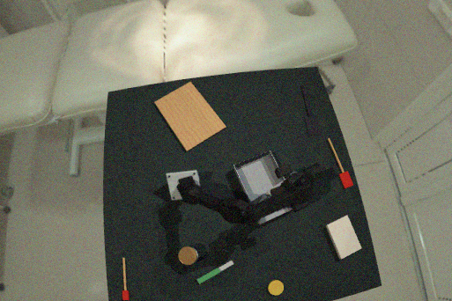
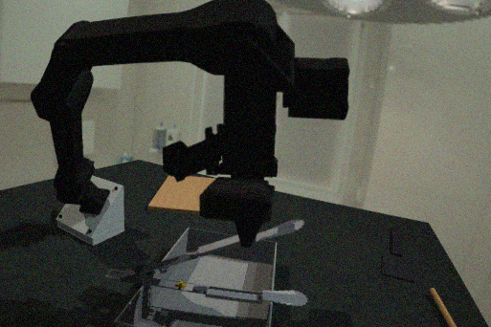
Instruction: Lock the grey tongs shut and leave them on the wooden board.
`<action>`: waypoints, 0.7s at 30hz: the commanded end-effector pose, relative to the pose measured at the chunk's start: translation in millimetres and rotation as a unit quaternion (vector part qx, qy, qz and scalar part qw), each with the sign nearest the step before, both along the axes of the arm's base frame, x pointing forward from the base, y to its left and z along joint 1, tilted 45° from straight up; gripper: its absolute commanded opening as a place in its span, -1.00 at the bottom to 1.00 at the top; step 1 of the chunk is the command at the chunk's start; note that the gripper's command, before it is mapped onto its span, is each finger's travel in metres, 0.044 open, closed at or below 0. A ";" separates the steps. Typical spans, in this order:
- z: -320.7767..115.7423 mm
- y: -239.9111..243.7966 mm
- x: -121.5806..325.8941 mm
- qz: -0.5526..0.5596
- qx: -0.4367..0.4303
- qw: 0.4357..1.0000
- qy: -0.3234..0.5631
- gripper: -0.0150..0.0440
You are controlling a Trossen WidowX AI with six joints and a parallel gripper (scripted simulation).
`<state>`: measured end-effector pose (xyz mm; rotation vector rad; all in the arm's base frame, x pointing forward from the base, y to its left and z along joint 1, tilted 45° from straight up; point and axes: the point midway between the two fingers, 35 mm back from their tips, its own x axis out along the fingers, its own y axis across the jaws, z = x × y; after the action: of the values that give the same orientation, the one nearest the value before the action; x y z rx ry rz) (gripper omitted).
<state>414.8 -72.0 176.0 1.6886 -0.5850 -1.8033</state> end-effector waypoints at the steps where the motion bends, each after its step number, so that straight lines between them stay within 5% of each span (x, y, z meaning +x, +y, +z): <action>1: 0.4 -0.1 0.6 -0.002 -0.002 1.000 -0.002 -1.00; 21: -19.7 -19.7 0.2 0.004 -0.006 0.999 0.031 -1.00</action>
<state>416.6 -87.1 161.7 1.6439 -0.5657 -1.8243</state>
